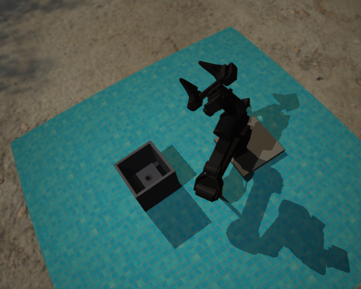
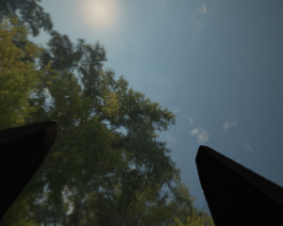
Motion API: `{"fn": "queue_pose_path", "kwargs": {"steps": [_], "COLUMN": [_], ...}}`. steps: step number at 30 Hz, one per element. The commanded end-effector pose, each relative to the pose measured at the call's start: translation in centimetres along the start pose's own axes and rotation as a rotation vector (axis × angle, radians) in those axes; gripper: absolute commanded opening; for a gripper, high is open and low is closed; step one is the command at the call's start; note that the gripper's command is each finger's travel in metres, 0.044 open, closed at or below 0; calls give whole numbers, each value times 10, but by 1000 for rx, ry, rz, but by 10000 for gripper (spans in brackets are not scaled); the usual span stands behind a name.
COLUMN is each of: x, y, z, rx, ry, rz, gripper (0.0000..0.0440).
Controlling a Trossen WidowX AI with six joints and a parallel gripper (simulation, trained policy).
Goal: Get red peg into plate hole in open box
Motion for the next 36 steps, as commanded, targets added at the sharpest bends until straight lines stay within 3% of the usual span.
{"fn": "queue_pose_path", "kwargs": {"steps": [1,19,36], "x": [-1,-48,-68], "y": [0,-2,15], "z": [0,-30,-58], "rx": [-5,-128,-165], "ry": [1,5,-55], "rz": [-10,-612,-1200], "gripper": [426,440,440]}}
Point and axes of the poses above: the point midway between the two fingers, 35 mm back from their tips, its own z axis back along the fingers, its own x axis across the jaws, y = z × x, the point moved 3 cm from there along z, back along the fingers, and after that the axes turned 5 degrees about z, right-handed, at the moved point
